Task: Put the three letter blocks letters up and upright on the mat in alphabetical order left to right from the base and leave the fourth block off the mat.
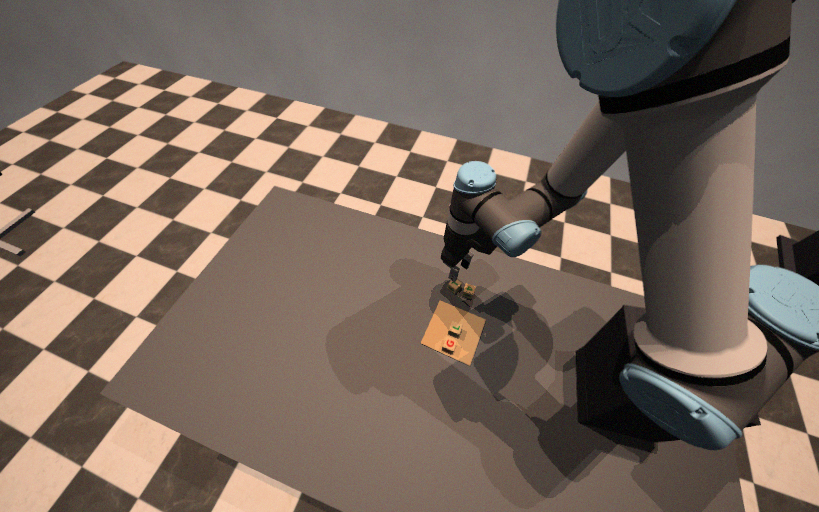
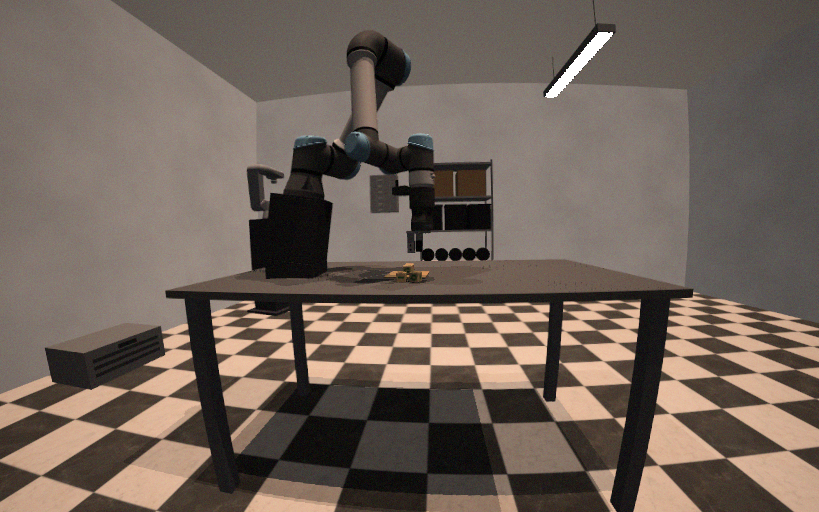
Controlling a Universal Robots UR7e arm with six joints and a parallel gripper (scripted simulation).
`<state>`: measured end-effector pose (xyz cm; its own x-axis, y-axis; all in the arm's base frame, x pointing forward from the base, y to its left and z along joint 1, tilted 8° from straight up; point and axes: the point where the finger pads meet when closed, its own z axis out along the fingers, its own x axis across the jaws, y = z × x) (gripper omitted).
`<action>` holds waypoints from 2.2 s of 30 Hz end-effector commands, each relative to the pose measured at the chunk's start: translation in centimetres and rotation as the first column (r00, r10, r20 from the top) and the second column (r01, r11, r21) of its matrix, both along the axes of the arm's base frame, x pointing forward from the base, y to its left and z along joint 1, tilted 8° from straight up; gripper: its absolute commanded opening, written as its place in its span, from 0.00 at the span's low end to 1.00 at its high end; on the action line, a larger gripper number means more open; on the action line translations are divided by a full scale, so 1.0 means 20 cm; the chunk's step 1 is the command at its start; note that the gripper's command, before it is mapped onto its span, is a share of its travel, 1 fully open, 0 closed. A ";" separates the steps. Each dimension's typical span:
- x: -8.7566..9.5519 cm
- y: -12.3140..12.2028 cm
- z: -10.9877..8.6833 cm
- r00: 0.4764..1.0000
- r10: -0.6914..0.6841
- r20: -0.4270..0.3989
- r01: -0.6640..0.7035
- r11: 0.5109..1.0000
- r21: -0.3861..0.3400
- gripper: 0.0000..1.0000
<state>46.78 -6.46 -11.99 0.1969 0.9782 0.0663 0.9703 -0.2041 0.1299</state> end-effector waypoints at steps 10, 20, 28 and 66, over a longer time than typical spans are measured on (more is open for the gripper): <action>0.00 0.00 0.00 1.000 0.000 0.000 0.000 1.000 0.001 0.96; 0.01 0.00 -0.02 1.000 0.000 0.002 0.000 1.000 0.000 0.96; 0.02 0.00 -0.06 1.000 0.001 0.002 -0.001 1.000 0.000 0.96; 0.04 0.01 -0.26 1.000 0.001 0.000 -0.001 1.000 0.001 0.96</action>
